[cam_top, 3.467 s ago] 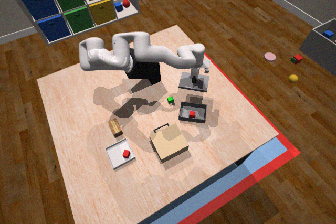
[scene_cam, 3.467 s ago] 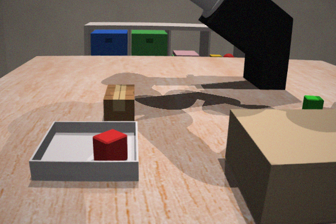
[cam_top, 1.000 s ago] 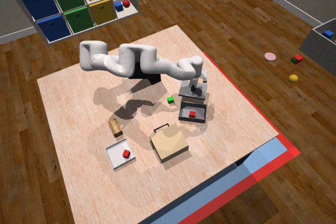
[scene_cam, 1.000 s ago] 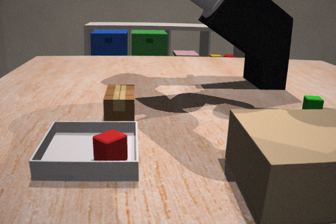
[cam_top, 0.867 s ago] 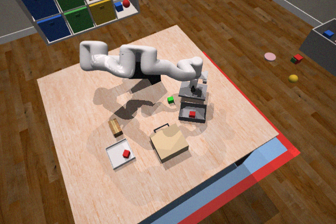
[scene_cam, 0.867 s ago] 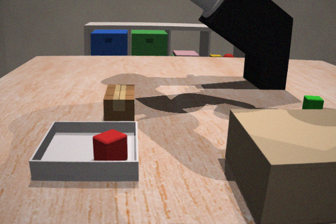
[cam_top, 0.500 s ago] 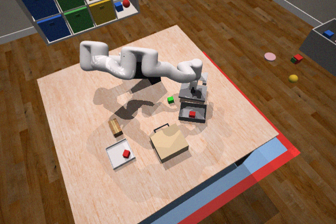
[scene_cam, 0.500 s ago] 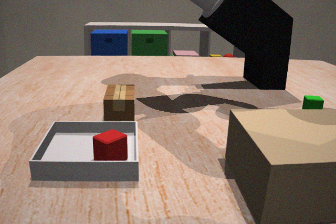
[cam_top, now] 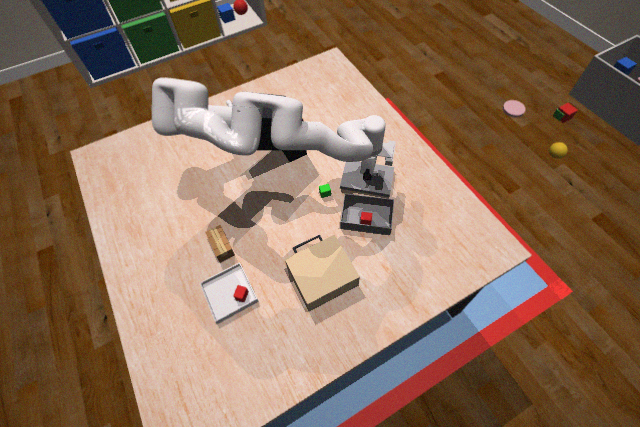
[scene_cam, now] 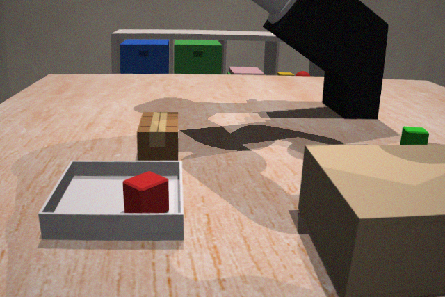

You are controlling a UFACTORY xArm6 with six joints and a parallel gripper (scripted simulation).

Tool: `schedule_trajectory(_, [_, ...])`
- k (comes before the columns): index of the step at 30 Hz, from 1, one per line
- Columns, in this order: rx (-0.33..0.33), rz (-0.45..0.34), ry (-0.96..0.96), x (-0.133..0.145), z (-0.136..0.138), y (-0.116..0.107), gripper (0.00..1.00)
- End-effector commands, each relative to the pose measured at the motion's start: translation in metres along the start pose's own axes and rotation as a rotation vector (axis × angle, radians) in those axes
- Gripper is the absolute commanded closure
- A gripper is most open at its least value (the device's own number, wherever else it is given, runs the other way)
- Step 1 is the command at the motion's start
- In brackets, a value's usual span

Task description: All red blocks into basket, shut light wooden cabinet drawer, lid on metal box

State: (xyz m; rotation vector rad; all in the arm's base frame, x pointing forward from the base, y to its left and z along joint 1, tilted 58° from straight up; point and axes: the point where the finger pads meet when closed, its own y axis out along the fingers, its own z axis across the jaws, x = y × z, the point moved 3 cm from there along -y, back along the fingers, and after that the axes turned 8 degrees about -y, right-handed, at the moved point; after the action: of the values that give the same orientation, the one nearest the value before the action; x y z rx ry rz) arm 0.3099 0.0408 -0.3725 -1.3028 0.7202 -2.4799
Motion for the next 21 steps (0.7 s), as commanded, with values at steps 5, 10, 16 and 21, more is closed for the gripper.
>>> schedule_trajectory(5, [0.001, 0.004, 0.002, -0.0016, 0.0011, 0.0039, 1.0])
schedule_trajectory(10, [0.001, 0.004, 0.002, -0.0016, 0.0011, 0.0054, 1.0])
schedule_trajectory(16, [0.001, 0.004, 0.002, -0.0016, 0.0011, 0.0059, 1.0])
schedule_trajectory(21, [0.001, 0.004, 0.002, -0.0016, 0.0011, 0.0061, 1.0])
